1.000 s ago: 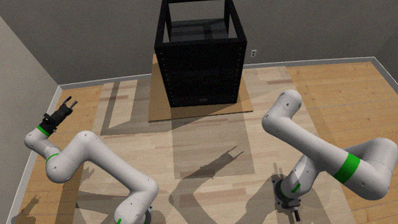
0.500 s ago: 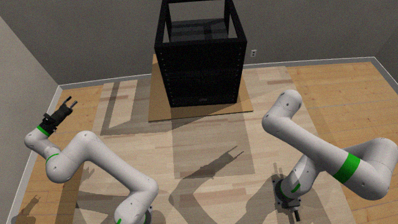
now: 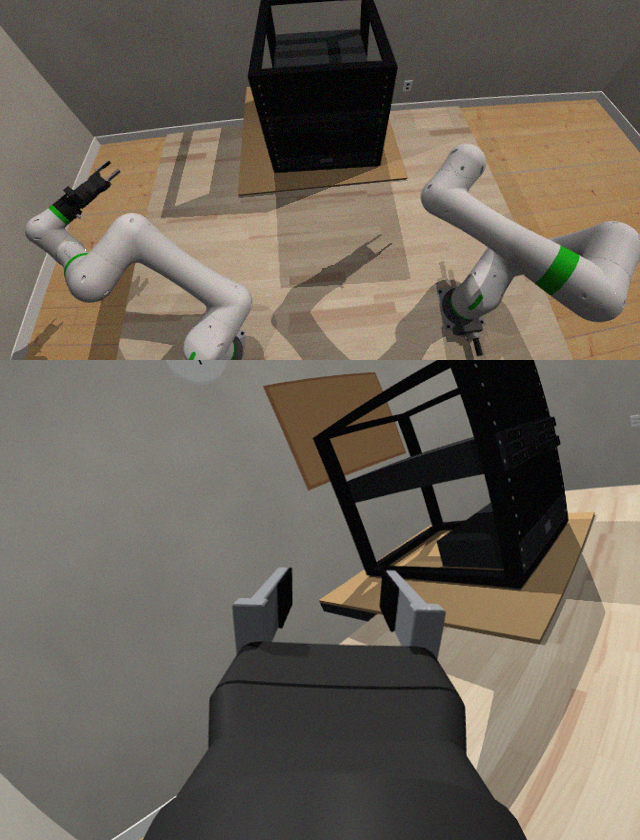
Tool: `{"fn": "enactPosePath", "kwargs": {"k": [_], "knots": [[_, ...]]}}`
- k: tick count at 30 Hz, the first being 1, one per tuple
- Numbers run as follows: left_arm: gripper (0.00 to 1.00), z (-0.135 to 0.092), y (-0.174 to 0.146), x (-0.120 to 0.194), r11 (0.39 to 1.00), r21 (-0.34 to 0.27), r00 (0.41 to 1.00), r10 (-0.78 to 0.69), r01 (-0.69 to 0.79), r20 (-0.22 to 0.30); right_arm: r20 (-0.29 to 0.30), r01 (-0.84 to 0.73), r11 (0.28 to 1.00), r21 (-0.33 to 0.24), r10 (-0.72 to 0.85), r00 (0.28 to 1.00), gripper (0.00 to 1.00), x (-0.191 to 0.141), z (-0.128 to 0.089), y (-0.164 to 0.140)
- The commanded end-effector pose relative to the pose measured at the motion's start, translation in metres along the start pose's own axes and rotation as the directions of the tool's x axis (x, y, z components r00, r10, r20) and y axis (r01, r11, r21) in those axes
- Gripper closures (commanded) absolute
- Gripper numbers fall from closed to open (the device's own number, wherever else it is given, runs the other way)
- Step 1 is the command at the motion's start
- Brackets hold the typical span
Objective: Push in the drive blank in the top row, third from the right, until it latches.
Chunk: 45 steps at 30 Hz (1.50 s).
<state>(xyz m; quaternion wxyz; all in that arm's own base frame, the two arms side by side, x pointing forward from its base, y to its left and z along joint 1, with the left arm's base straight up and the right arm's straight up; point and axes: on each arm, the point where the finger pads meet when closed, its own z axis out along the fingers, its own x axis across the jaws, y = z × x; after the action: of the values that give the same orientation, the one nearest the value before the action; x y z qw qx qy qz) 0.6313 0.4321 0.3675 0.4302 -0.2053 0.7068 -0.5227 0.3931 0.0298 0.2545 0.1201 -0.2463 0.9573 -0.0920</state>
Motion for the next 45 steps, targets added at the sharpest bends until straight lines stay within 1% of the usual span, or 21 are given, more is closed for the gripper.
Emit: {"fn": "enactPosePath", "kwargs": {"k": [1,4,7,10,16,18,21,27,33,35,36,38,40,45], "knots": [[0.0,-0.01,-0.002,0.004,0.999,-0.031,0.999,0.037,-0.038,-0.011,0.001,0.0,1.0,0.001,0.0,1.0,0.0,0.0,-0.001,0.0],[0.0,-0.036,-0.002,0.016,0.986,-0.11,0.992,0.118,-0.122,-0.047,0.001,0.0,1.0,0.001,0.0,1.0,0.0,0.0,-0.001,0.0],[0.0,-0.07,0.002,0.032,0.955,-0.202,0.974,0.201,-0.218,-0.104,0.001,0.0,1.0,0.001,0.0,1.0,0.0,0.0,-0.001,0.0],[0.0,-0.105,0.007,0.05,0.91,-0.284,0.95,0.263,-0.303,-0.17,0.001,0.0,1.0,0.001,0.0,1.0,0.0,0.0,-0.001,0.0],[0.0,-0.176,0.019,0.087,0.797,-0.416,0.891,0.327,-0.439,-0.314,0.001,0.0,1.0,0.001,0.0,1.0,0.0,0.0,-0.001,0.0],[0.0,-0.176,0.019,0.087,0.797,-0.416,0.891,0.327,-0.439,-0.314,0.001,0.0,1.0,0.001,0.0,1.0,0.0,0.0,-0.001,0.0],[0.0,-0.234,0.027,0.118,0.702,-0.488,0.843,0.326,-0.519,-0.427,0.001,-0.001,1.0,0.001,0.001,1.0,0.0,-0.001,-0.001,0.0],[0.0,-0.31,0.033,0.163,0.573,-0.553,0.775,0.264,-0.604,-0.574,0.0,-0.009,1.0,0.012,0.009,1.0,0.0,-0.002,-0.001,-0.002],[0.0,-0.387,0.03,0.214,0.463,-0.585,0.705,0.136,-0.666,-0.696,0.0,-0.036,0.998,0.049,0.036,0.999,0.0,-0.008,-0.003,-0.006],[0.0,-0.387,0.03,0.214,0.463,-0.585,0.705,0.136,-0.666,-0.696,0.0,-0.036,0.998,0.049,0.036,0.999,0.0,-0.008,-0.003,-0.006],[0.0,-0.423,0.026,0.239,0.446,-0.588,0.692,0.106,-0.675,-0.714,0.0,-0.042,0.997,0.058,0.042,0.999,0.0,-0.01,-0.003,-0.008],[0.0,-0.441,0.021,0.254,0.417,-0.592,0.666,0.046,-0.69,-0.744,0.002,-0.057,0.995,0.079,0.057,0.998,0.0,-0.014,-0.004,-0.01],[0.0,-0.466,0.015,0.274,0.397,-0.593,0.644,-0.009,-0.7,-0.765,0.005,-0.075,0.992,0.104,0.075,0.997,0.0,-0.018,-0.005,-0.013],[0.0,-0.525,-0.004,0.327,0.371,-0.595,0.601,-0.114,-0.713,-0.791,0.027,-0.131,0.975,0.181,0.128,0.991,0.0,-0.034,-0.011,-0.019]]}}
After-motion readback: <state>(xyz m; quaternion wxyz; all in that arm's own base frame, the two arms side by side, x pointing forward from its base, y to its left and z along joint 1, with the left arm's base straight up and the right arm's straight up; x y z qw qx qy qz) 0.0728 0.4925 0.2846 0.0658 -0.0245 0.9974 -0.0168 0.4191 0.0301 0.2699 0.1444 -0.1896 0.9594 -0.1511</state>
